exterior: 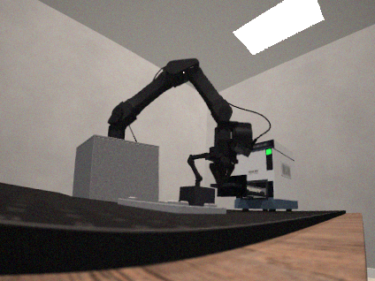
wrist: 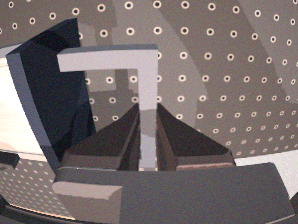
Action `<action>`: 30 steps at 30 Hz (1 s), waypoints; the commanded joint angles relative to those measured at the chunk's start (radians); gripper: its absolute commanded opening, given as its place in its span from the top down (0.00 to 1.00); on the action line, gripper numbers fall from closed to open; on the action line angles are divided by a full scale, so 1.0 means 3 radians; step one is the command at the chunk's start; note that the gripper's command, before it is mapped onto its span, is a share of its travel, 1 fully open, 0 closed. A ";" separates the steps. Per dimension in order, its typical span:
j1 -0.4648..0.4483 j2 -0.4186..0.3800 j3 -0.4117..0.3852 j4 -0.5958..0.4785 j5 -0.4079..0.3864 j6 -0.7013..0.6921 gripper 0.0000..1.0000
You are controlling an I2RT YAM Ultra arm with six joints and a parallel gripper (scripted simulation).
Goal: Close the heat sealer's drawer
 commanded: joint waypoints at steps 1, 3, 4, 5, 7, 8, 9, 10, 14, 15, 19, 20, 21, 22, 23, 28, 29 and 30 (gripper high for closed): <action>-0.0011 -0.0102 0.0020 0.0041 0.0052 -0.0022 1.00; -0.0011 -0.0102 0.0020 0.0041 0.0052 -0.0022 1.00; -0.0011 -0.0102 0.0020 0.0041 0.0052 -0.0022 1.00; -0.0011 -0.0102 0.0020 0.0041 0.0052 -0.0022 1.00; -0.0011 -0.0102 0.0020 0.0041 0.0052 -0.0022 1.00; -0.0011 -0.0102 0.0020 0.0041 0.0052 -0.0022 1.00; -0.0011 -0.0102 0.0020 0.0041 0.0052 -0.0022 1.00; -0.0011 -0.0102 0.0020 0.0041 0.0052 -0.0022 1.00; -0.0011 -0.0102 0.0020 0.0041 0.0052 -0.0022 1.00; -0.0011 -0.0102 0.0020 0.0041 0.0052 -0.0022 1.00; -0.0011 -0.0102 0.0020 0.0041 0.0052 -0.0022 1.00; -0.0011 -0.0102 0.0020 0.0041 0.0052 -0.0022 1.00; -0.0011 -0.0102 0.0020 0.0041 0.0052 -0.0022 1.00; -0.0011 -0.0102 0.0020 0.0041 0.0052 -0.0022 1.00; -0.0011 -0.0102 0.0020 0.0041 0.0052 -0.0022 1.00; 0.0073 0.0060 0.0160 -0.0064 0.0047 0.0057 1.00; 0.0083 0.0072 0.0181 -0.0075 0.0042 0.0066 1.00; 0.0093 0.0083 0.0204 -0.0087 0.0022 0.0076 1.00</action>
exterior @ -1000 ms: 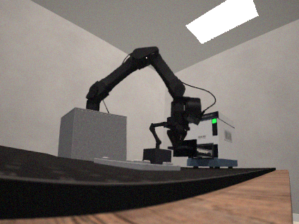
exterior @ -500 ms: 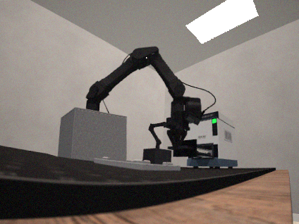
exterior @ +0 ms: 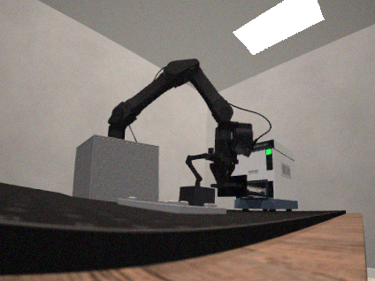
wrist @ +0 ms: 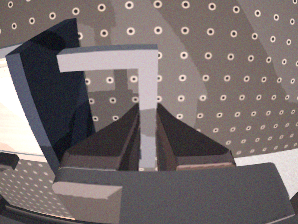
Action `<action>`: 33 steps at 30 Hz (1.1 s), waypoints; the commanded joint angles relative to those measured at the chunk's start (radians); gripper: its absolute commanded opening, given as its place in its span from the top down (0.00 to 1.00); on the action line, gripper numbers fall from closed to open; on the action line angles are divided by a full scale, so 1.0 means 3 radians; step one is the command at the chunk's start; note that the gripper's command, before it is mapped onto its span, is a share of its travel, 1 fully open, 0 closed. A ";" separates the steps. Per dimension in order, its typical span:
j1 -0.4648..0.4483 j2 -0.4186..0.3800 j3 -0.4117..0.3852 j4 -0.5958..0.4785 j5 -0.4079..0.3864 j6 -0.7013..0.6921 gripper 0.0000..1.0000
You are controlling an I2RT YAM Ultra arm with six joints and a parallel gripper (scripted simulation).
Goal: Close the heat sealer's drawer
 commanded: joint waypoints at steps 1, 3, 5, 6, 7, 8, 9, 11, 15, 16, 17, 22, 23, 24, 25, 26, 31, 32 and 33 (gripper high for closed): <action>0.0086 0.0063 0.0168 -0.0042 -0.0004 0.0069 1.00; 0.0095 0.0076 0.0190 -0.0053 -0.0008 0.0079 1.00; 0.0105 0.0091 0.0220 -0.0050 -0.0011 0.0089 1.00; 0.0115 0.0104 0.0242 -0.0079 -0.0014 0.0098 1.00; 0.0124 0.0116 0.0264 -0.0090 -0.0017 0.0107 1.00; 0.0133 0.0128 0.0287 -0.0101 -0.0021 0.0117 1.00; 0.0143 0.0141 0.0311 -0.0113 -0.0024 0.0126 1.00; 0.0161 0.0166 0.0359 -0.0137 -0.0030 0.0145 1.00; 0.0198 0.0219 0.0458 -0.0186 -0.0038 0.0181 1.00; 0.0207 0.0233 0.0483 -0.0198 -0.0039 0.0190 1.00; 0.0216 0.0246 0.0509 -0.0211 -0.0039 0.0199 1.00; 0.0242 0.0291 0.0593 -0.0254 -0.0032 0.0226 1.00; 0.0251 0.0304 0.0617 -0.0265 -0.0035 0.0234 1.00; 0.0259 0.0317 0.0642 -0.0277 -0.0037 0.0243 1.00; 0.0268 0.0330 0.0667 -0.0290 -0.0036 0.0251 1.00; 0.0277 0.0344 0.0693 -0.0303 -0.0038 0.0260 1.00; 0.0309 0.0400 0.0802 -0.0326 -0.0043 0.0292 1.00; 0.0309 0.0402 0.0806 -0.0304 -0.0040 0.0293 1.00; 0.0309 0.0403 0.0809 -0.0305 -0.0033 0.0293 1.00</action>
